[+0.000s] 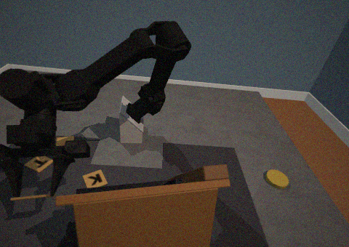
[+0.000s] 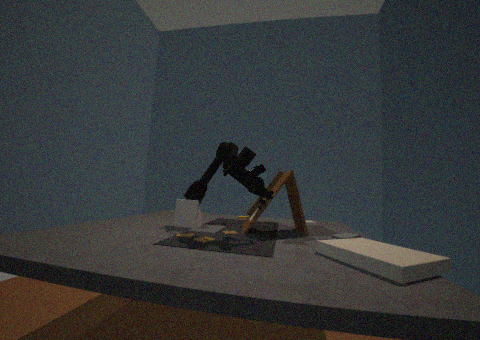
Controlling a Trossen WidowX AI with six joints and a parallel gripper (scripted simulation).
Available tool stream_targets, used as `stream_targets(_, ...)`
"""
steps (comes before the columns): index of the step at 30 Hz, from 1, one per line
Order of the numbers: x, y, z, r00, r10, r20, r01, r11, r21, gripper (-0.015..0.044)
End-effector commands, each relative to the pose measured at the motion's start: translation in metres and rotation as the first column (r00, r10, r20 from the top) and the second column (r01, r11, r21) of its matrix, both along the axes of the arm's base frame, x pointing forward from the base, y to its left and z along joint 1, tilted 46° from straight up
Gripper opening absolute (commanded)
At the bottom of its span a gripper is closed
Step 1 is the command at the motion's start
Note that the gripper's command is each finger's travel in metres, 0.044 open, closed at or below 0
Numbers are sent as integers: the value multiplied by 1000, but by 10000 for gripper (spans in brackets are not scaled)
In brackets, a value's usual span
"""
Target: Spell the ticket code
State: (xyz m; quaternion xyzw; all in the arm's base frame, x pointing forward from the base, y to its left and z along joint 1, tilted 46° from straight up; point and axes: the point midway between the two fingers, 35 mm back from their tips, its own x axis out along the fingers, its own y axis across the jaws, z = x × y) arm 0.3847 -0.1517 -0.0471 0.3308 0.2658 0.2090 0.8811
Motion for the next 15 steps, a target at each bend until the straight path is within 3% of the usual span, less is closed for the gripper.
stream_targets(1, -2, 3, 0, 1000, -3, -7, 3, 1000, 3, 0)
stream_targets(15, -3, 7, 5, 1000, -3, -7, 3, 1000, 4, 0)
